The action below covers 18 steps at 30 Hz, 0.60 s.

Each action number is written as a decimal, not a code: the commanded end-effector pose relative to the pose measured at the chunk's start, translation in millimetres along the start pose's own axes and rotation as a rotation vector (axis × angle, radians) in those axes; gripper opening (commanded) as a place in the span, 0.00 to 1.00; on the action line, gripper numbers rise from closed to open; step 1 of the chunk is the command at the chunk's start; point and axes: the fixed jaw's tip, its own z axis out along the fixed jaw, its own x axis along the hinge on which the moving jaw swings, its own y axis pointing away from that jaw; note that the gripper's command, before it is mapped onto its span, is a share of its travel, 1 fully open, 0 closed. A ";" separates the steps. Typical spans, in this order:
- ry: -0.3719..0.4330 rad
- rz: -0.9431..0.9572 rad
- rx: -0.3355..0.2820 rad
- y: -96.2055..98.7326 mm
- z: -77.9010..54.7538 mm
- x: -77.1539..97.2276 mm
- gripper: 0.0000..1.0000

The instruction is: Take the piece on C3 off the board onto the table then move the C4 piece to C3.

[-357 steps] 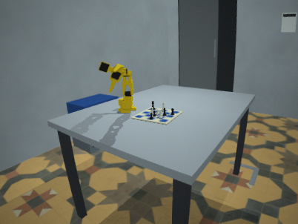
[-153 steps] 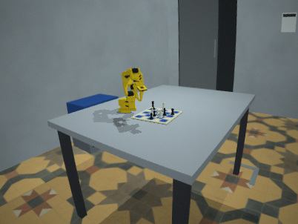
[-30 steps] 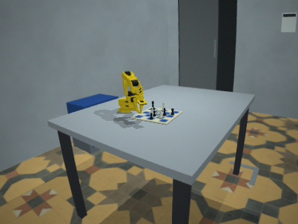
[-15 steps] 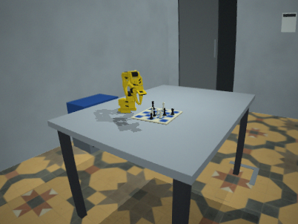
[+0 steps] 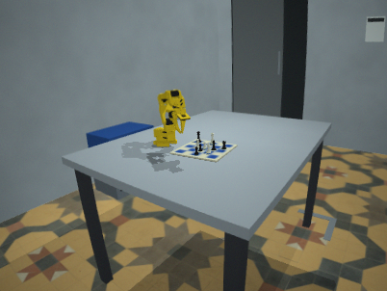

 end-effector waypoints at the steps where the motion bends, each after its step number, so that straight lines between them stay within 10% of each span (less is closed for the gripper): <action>1: 0.003 -0.006 0.001 -1.1 -1.3 -0.7 0.00; 18: 0.023 -0.264 -0.018 7.6 -1.1 -1.7 0.01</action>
